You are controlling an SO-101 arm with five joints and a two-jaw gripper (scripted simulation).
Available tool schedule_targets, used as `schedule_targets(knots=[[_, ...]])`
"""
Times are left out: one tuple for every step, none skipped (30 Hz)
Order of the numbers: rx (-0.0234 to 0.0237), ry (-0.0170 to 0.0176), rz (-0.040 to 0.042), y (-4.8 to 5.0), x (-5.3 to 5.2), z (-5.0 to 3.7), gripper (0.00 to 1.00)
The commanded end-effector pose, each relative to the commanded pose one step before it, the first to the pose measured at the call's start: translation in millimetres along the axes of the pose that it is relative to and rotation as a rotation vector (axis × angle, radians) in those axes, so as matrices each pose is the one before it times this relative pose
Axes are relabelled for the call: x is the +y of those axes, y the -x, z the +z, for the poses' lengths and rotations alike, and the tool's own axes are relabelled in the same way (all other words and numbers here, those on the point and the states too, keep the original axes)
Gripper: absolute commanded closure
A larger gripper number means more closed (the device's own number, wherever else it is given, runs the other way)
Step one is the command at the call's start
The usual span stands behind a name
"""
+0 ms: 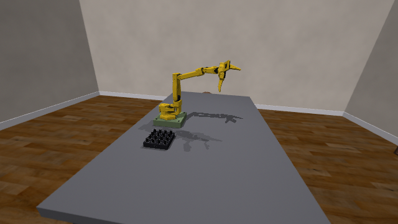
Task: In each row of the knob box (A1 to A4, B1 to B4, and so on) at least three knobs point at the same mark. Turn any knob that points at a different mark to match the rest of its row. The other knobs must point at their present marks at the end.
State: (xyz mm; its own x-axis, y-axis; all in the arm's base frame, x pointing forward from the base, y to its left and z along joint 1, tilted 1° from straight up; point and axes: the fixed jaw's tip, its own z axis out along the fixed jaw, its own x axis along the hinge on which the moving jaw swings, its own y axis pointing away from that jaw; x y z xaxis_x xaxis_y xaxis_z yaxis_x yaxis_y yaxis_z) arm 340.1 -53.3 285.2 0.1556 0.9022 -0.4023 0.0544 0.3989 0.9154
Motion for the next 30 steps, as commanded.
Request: schedule_targets(knots=[[-0.00208, 0.00443, 0.00108, 0.813, 1.48, -0.967, 0.00], [0.00000, 0.00000, 0.00000, 0.000, 0.00, 0.000, 0.00], [0.00000, 0.00000, 0.00000, 0.000, 0.00, 0.000, 0.00], [0.00000, 0.00000, 0.00000, 0.000, 0.00, 0.000, 0.00], [0.00000, 0.00000, 0.00000, 0.000, 0.00, 0.000, 0.00], [0.00000, 0.00000, 0.00000, 0.000, 0.00, 0.000, 0.00], [0.00000, 0.00000, 0.00000, 0.000, 0.00, 0.000, 0.00], [0.00000, 0.00000, 0.00000, 0.000, 0.00, 0.000, 0.00], [0.00000, 0.00000, 0.00000, 0.000, 0.00, 0.000, 0.00], [0.00000, 0.00000, 0.00000, 0.000, 0.00, 0.000, 0.00], [0.00000, 0.00000, 0.00000, 0.000, 0.00, 0.000, 0.00], [0.00000, 0.00000, 0.00000, 0.000, 0.00, 0.000, 0.00], [0.00000, 0.00000, 0.00000, 0.000, 0.00, 0.000, 0.00], [0.00000, 0.00000, 0.00000, 0.000, 0.00, 0.000, 0.00], [0.00000, 0.00000, 0.00000, 0.000, 0.00, 0.000, 0.00], [0.00000, 0.00000, 0.00000, 0.000, 0.00, 0.000, 0.00], [0.00000, 0.00000, 0.00000, 0.000, 0.00, 0.000, 0.00], [0.00006, -0.00013, 0.00000, -0.006, -0.02, -0.006, 0.60], [0.00031, -0.00075, 0.00000, -0.054, -0.13, -0.060, 0.60], [0.00088, -0.00198, 0.00000, -0.144, -0.32, -0.156, 0.60], [0.00160, -0.00371, 0.00000, -0.258, -0.60, -0.292, 0.60], [0.00254, -0.00578, 0.00000, -0.415, -0.94, -0.455, 0.60], [0.00361, -0.00823, 0.00000, -0.592, -1.35, -0.652, 0.60], [0.00478, -0.01090, 0.00000, -0.788, -1.80, -0.862, 0.60], [0.00603, -0.01376, 0.00000, -1.006, -2.30, -1.102, 0.60], [0.00735, -0.01678, 0.00000, -1.246, -2.84, -1.343, 0.60], [0.00867, -0.01979, 0.00000, -1.493, -3.41, -1.594, 0.60], [0.01002, -0.02284, 0.00000, -1.753, -4.00, -1.850, 0.60], [0.01131, -0.02582, 0.00000, -2.029, -4.63, -2.084, 0.60], [0.01260, -0.02871, 0.00000, -2.309, -5.27, -2.315, 0.60]])
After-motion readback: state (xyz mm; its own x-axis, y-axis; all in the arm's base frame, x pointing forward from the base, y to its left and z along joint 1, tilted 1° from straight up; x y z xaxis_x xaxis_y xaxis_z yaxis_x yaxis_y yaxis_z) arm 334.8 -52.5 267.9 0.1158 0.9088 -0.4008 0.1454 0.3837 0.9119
